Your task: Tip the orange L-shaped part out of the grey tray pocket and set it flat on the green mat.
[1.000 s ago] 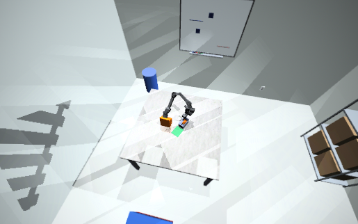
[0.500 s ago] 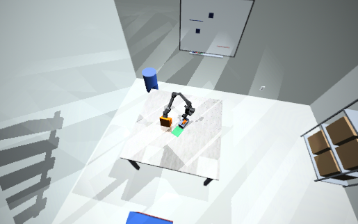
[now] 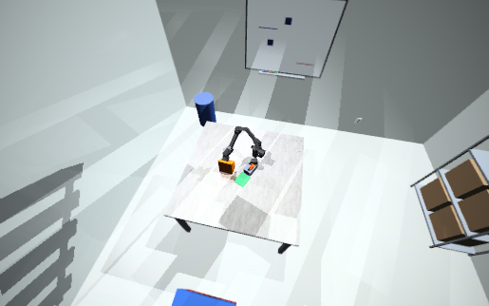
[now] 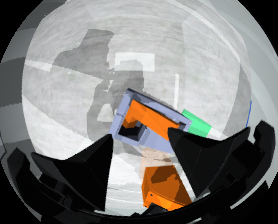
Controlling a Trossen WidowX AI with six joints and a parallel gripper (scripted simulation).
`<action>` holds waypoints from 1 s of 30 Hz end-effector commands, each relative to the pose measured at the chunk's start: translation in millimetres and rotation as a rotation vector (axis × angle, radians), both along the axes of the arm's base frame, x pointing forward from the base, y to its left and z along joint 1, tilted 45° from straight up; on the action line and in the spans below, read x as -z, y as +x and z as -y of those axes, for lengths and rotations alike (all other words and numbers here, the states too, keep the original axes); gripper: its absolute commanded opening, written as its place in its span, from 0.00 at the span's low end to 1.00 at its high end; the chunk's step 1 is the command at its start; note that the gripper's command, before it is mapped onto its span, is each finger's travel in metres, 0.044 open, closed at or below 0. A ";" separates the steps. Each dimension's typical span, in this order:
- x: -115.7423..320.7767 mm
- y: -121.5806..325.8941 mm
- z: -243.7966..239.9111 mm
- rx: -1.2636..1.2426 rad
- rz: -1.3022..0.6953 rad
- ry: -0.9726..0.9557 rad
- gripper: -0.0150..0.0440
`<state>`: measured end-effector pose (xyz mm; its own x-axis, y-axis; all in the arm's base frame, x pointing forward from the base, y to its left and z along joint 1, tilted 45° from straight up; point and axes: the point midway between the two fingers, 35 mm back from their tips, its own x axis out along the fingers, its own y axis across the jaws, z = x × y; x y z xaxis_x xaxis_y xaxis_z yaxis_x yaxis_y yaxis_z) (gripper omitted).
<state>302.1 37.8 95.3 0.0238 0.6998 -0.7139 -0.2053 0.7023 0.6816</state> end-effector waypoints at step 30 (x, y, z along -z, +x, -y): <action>60.0 -15.4 14.4 -0.758 0.715 -0.016 0.73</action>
